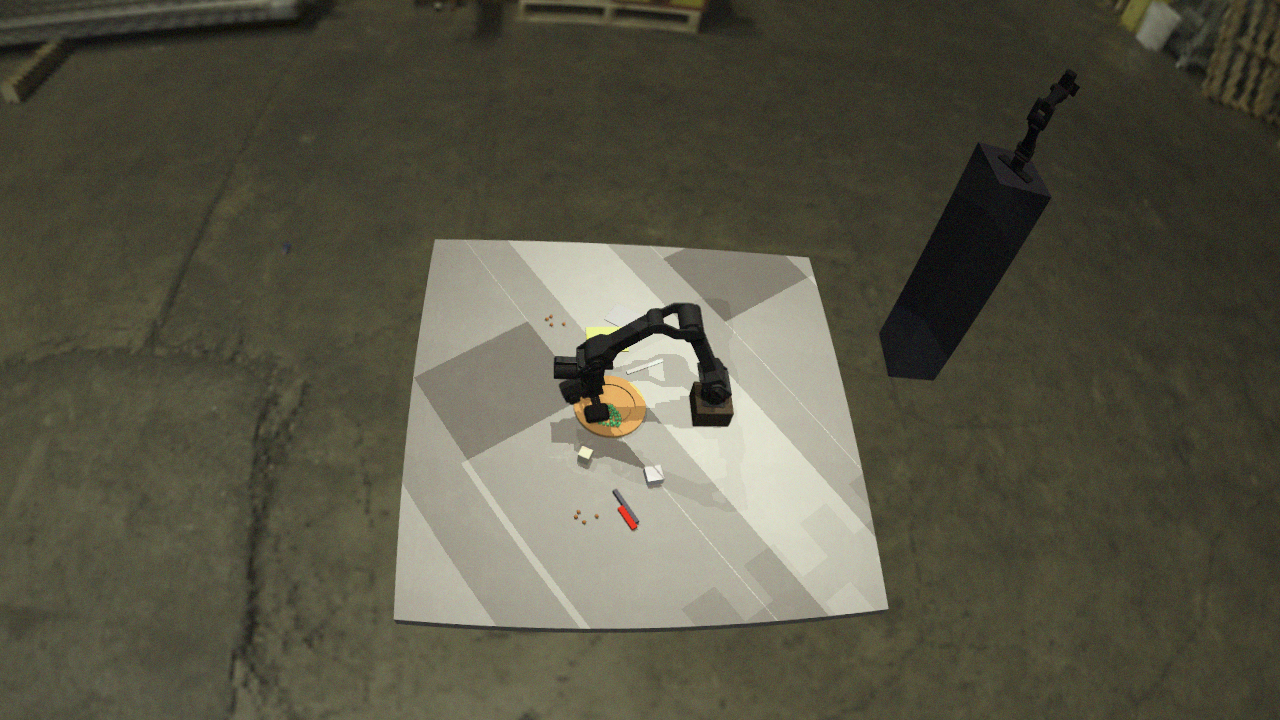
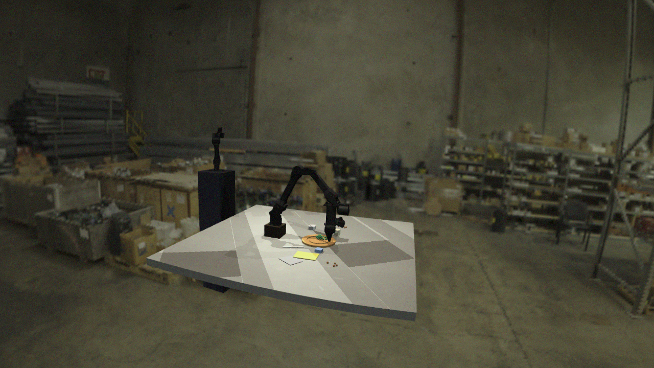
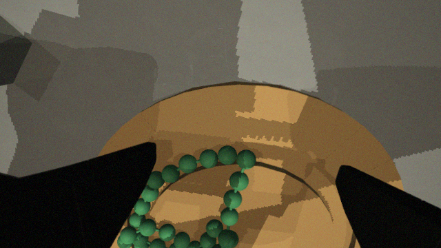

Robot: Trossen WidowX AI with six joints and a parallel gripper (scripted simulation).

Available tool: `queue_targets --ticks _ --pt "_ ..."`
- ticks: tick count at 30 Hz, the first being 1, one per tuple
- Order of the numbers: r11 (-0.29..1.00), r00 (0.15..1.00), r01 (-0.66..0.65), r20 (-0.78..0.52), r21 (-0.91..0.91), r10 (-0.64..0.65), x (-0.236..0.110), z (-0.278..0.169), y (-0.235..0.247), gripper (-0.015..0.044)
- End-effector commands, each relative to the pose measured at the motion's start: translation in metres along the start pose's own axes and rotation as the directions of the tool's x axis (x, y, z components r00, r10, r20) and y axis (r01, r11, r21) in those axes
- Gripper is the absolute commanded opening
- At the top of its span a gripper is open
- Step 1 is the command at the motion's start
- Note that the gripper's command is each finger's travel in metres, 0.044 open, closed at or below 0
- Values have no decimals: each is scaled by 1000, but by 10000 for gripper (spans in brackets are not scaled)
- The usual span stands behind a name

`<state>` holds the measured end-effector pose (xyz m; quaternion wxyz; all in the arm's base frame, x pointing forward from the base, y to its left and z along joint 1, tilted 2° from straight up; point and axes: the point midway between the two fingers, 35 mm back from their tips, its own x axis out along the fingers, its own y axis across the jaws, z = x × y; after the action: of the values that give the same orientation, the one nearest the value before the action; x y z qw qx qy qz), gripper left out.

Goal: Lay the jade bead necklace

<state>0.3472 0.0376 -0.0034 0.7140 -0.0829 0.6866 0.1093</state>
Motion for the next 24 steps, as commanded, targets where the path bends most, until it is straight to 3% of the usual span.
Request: queue_targets --ticks 1,5,12,17,22,24 --pt "1000 1000 -1 -1 -3 1 -1 0 0 440" --pt "1000 1000 -1 -1 -3 1 -1 0 0 440" --pt "996 1000 -1 -3 93 1 -31 -24 4 256" --pt "995 1000 -1 -3 96 1 -32 -25 4 125" --pt "995 1000 -1 -3 96 1 -16 -25 4 120" --pt "996 1000 1 12 92 -2 -25 -21 3 120"
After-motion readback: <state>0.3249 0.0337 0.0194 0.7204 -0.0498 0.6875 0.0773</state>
